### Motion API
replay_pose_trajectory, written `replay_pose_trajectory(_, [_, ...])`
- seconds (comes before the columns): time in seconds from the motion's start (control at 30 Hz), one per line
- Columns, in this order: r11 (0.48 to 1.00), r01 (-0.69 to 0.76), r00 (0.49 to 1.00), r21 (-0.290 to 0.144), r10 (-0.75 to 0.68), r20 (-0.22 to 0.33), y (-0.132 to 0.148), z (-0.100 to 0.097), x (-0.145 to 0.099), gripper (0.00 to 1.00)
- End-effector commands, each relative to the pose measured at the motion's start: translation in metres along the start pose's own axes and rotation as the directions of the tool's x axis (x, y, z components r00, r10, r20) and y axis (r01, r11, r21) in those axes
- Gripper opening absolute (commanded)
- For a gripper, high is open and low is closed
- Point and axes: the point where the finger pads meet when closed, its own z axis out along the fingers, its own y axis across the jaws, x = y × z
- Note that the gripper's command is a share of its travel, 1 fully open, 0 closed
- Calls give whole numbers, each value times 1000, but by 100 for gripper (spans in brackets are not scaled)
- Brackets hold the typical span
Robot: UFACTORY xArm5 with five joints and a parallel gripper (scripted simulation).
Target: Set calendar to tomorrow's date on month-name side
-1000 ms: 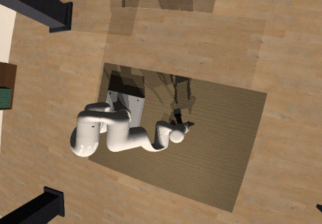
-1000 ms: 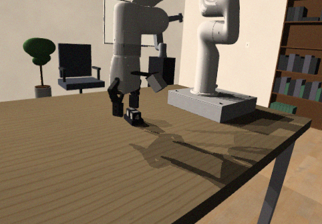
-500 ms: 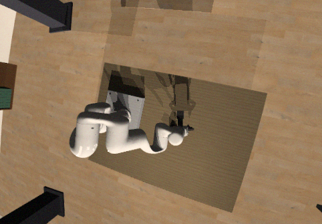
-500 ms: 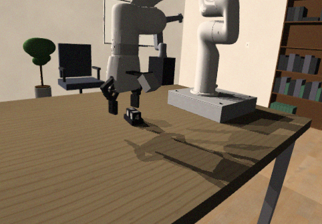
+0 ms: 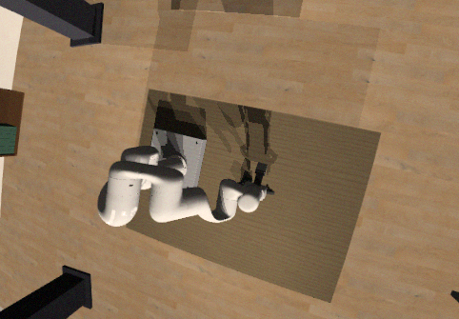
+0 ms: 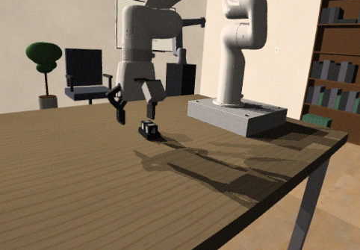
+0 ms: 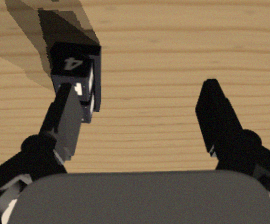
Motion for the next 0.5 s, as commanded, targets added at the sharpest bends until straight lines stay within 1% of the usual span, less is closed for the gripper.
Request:
replay_pose_trajectory(0.0, [994, -111, 994, -4, 111, -1, 1, -1, -6, 100])
replay_pose_trajectory(0.07, [980, -197, 980, -4, 197, -1, 0, -1, -9, 100])
replay_pose_trajectory(0.13, [972, -235, 972, -4, 235, -1, 0, -1, -11, 100])
replay_pose_trajectory(0.2, [972, -235, 972, -4, 235, -1, 0, -1, -11, 100])
replay_pose_trajectory(0.23, [965, -264, 965, -4, 264, -1, 0, -1, -12, 100])
replay_pose_trajectory(0.3, [963, -271, 963, -4, 271, -1, -2, -1, -20, 100])
replay_pose_trajectory(0.4, [960, -280, 960, -4, 280, -1, -2, -1, -21, 100])
replay_pose_trajectory(0.47, [945, -328, 945, -4, 328, -1, -2, -1, -23, 100])
